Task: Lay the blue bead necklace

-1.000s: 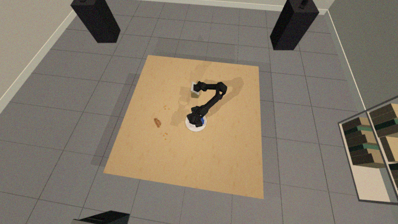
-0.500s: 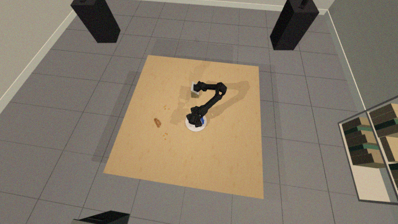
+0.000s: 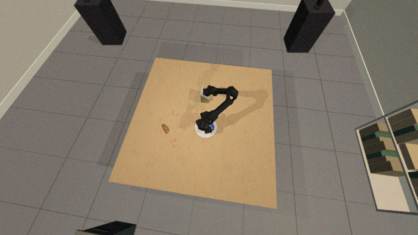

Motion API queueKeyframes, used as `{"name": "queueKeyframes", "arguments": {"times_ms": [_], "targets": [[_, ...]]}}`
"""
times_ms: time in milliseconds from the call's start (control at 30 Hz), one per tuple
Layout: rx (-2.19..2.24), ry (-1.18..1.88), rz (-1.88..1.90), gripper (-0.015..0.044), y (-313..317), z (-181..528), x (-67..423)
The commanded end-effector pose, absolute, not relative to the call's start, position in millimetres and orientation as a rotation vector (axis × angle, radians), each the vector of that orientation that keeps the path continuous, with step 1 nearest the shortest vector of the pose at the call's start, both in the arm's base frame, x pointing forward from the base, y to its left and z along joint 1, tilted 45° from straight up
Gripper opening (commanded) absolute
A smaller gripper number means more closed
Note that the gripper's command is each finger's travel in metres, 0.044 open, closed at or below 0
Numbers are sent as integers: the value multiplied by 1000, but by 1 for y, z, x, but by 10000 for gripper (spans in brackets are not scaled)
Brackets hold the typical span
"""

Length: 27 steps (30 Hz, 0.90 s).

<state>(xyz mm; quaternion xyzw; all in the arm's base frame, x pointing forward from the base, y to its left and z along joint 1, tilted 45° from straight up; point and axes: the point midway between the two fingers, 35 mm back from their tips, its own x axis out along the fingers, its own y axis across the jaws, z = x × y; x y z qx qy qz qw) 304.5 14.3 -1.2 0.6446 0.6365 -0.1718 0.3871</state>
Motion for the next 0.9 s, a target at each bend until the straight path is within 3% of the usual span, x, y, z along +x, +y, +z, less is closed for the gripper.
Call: {"name": "queueKeyframes", "arguments": {"times_ms": [0, 133, 867], "targets": [[1645, 1619, -442, 414, 14, 1, 304], [1767, 1619, -592, 310, 14, 25, 295], [1854, 1605, -698, 310, 22, 34, 291]]}}
